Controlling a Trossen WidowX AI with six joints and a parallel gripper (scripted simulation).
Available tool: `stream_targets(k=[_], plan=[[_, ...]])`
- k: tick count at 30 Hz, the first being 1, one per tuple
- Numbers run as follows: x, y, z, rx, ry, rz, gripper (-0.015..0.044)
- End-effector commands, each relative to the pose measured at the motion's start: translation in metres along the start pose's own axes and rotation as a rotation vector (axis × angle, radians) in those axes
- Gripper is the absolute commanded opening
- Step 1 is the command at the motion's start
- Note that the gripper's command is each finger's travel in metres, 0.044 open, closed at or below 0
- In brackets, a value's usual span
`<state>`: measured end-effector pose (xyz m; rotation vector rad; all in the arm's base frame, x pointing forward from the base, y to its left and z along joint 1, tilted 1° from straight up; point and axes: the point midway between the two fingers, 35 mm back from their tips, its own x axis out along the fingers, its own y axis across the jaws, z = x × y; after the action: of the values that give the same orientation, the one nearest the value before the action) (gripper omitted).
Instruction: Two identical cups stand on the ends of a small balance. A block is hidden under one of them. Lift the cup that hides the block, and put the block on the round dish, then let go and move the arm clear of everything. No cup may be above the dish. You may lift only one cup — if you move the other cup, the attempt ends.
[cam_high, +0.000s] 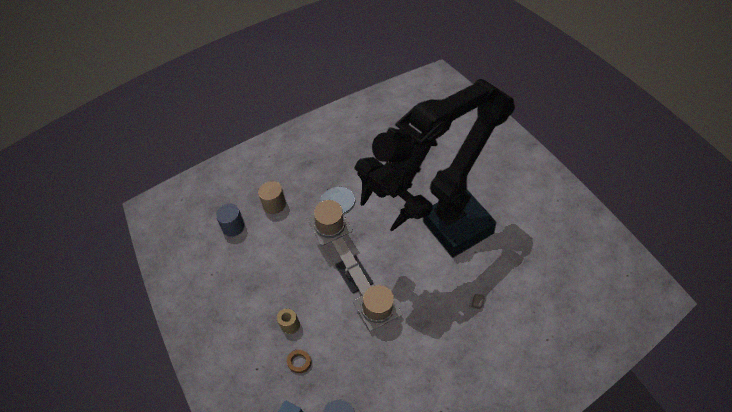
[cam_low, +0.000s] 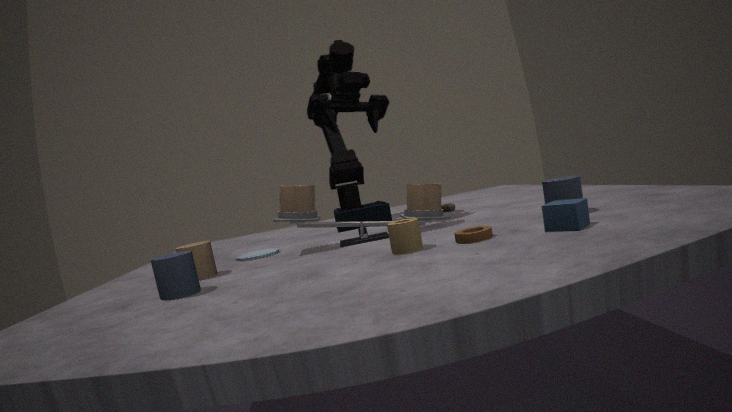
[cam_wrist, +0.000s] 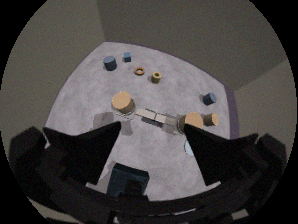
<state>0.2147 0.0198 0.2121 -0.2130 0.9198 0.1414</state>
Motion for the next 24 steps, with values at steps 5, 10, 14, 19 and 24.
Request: stream_targets(k=[5,10,14,19,24], plan=[[0.018,0.012,0.016,-0.216,0.095,0.062,0.044],[0.033,0.021,0.025,-0.369,0.158,0.11,0.044],[0.045,0.029,0.031,-0.491,0.205,0.153,0.044],[0.063,0.041,0.038,-0.644,0.26,0.212,0.044],[0.081,0.053,0.042,-0.796,0.311,0.278,0.044]])
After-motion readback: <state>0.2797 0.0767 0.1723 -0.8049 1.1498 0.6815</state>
